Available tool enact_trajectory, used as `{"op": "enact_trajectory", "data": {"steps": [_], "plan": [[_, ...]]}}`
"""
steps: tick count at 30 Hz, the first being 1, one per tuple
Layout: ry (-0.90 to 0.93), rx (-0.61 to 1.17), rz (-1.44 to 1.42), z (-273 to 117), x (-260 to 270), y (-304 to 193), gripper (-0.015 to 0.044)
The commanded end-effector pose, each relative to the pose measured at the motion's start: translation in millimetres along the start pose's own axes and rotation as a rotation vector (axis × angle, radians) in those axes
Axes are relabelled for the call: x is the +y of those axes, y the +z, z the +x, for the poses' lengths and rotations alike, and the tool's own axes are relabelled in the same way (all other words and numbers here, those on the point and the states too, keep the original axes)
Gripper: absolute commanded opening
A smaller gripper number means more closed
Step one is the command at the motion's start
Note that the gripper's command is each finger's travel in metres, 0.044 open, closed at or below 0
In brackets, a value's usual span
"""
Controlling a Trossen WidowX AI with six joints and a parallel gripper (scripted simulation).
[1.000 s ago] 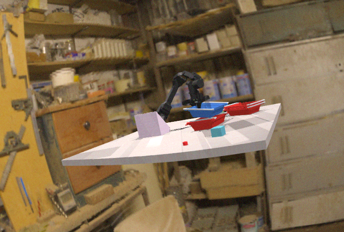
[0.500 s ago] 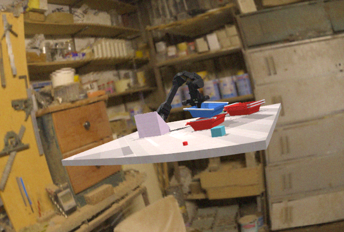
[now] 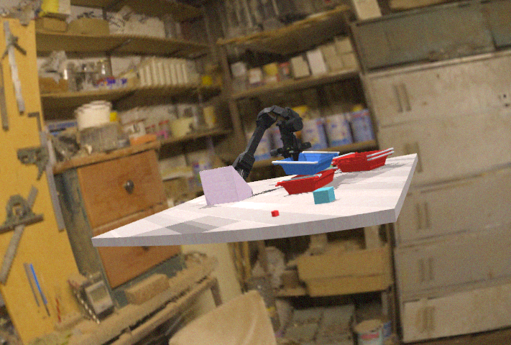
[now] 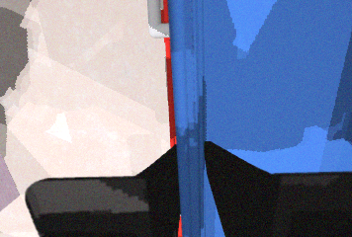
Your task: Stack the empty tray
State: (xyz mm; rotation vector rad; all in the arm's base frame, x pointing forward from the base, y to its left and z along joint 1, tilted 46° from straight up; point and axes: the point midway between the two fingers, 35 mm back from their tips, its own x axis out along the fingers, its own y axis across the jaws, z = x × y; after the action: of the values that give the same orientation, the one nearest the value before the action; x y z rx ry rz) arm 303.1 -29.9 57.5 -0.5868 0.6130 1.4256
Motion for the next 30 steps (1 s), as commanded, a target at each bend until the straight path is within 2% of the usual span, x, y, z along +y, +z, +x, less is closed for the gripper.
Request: {"op": "enact_trajectory", "data": {"steps": [1,30], "plan": [[0.022,0.005,0.016,4.0,3.8,-1.8,0.0000],[0.022,0.005,0.016,11.8,6.3,-3.9,0.0000]]}}
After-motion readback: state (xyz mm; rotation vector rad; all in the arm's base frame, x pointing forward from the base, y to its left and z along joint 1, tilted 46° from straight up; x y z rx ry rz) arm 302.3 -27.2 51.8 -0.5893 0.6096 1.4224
